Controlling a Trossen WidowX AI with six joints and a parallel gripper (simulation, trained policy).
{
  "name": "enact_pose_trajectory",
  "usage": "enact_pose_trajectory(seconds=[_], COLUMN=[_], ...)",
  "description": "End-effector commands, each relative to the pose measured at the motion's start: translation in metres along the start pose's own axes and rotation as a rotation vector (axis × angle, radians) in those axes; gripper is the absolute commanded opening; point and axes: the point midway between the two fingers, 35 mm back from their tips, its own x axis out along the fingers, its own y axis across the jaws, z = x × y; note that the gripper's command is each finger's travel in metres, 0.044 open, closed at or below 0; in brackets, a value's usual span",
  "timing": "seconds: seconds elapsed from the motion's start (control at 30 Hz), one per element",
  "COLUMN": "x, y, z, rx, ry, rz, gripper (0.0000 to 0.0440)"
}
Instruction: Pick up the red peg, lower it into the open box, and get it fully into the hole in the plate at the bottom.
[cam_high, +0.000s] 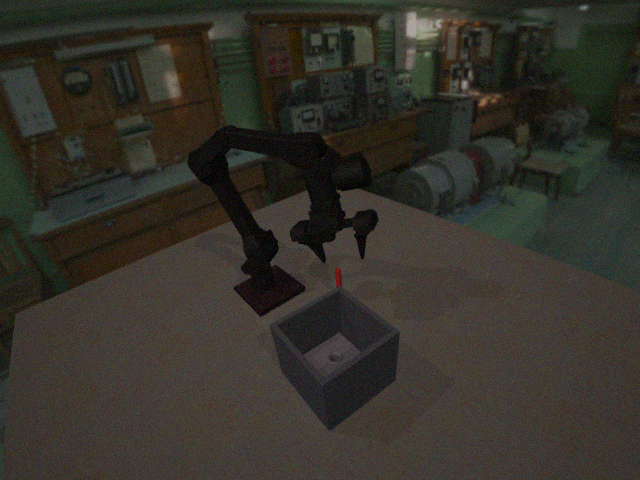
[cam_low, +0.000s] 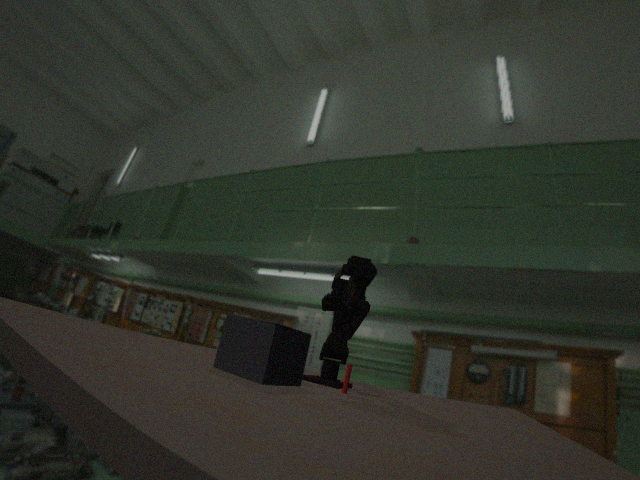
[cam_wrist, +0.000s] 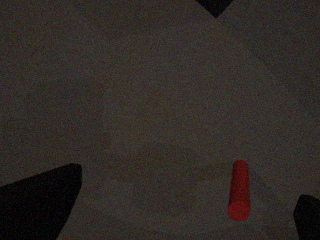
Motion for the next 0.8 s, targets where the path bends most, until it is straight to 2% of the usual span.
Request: enact_pose_trajectory(seconds=[0.0,0.4,0.77], x=[0.004,0.024,0.057], y=[-0.008,-0.029,-0.042], z=[-0.008,-0.024,-0.033], rx=[0.04,0.108,0.173], ry=[0.061,0.162,0.215], rz=[-0.071,-0.222,-0.287], gripper=[0.044,0.044,0.044])
